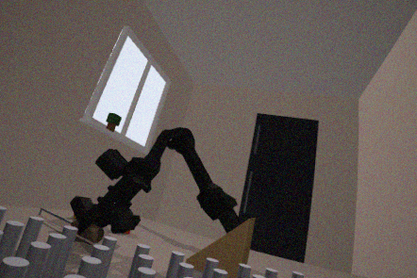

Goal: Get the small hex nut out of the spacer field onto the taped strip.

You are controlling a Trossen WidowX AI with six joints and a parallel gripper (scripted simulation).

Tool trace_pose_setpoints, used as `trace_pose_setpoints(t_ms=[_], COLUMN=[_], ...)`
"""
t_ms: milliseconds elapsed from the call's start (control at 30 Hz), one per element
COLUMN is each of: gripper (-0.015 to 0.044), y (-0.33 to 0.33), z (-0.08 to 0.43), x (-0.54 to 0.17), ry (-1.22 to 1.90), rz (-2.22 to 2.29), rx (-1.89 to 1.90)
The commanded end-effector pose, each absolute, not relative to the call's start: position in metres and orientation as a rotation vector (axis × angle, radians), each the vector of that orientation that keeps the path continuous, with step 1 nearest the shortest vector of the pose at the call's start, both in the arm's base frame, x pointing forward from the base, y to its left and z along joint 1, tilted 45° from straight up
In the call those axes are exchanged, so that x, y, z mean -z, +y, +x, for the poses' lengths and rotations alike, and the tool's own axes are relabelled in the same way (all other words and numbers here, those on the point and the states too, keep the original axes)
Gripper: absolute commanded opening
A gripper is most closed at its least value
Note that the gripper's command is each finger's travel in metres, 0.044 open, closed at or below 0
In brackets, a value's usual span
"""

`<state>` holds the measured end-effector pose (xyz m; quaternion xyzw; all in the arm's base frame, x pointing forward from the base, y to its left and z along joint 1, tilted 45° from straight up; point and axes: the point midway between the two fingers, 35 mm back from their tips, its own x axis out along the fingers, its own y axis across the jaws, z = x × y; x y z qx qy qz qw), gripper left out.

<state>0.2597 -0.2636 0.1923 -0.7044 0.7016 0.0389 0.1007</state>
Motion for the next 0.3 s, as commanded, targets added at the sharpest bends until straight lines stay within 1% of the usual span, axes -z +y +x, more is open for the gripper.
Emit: trace_pose_setpoints(t_ms=[0,267], gripper=[0.021,0.042], y=[-0.2635,-0.2635], z=[0.2599,0.2599], x=[-0.1927,-0.1927], ry=[2.072,2.072], rz=[-2.08,-2.08], rx=[-0.112,-0.112])
